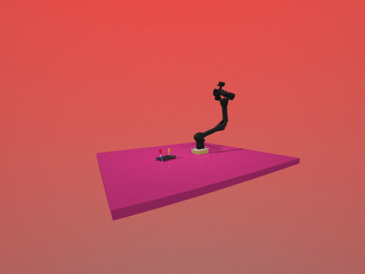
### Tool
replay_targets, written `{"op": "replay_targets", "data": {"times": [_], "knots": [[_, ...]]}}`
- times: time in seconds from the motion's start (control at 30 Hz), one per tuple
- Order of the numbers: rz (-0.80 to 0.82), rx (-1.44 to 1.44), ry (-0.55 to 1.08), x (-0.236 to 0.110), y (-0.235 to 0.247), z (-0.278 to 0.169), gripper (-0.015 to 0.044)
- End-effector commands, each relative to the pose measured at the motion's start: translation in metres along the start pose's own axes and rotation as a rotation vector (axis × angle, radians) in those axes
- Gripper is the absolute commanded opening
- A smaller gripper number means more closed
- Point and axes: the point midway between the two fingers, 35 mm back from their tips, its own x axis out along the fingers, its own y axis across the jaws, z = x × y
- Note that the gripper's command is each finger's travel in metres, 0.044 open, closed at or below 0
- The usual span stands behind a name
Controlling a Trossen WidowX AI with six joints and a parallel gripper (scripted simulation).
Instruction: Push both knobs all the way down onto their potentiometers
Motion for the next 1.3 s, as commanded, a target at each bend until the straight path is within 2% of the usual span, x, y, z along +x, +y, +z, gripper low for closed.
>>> {"op": "replay_targets", "data": {"times": [0.0,0.47,0.83,1.27], "knots": [[-0.001,-0.003,-0.001,0.000,0.000,0.001,0.0374],[-0.105,-0.352,-0.079,0.005,-0.028,0.070,0.0006],[-0.183,-0.589,-0.135,0.008,-0.044,0.120,0.0000],[-0.366,-0.971,-0.219,-0.001,-0.065,0.208,0.0000]]}}
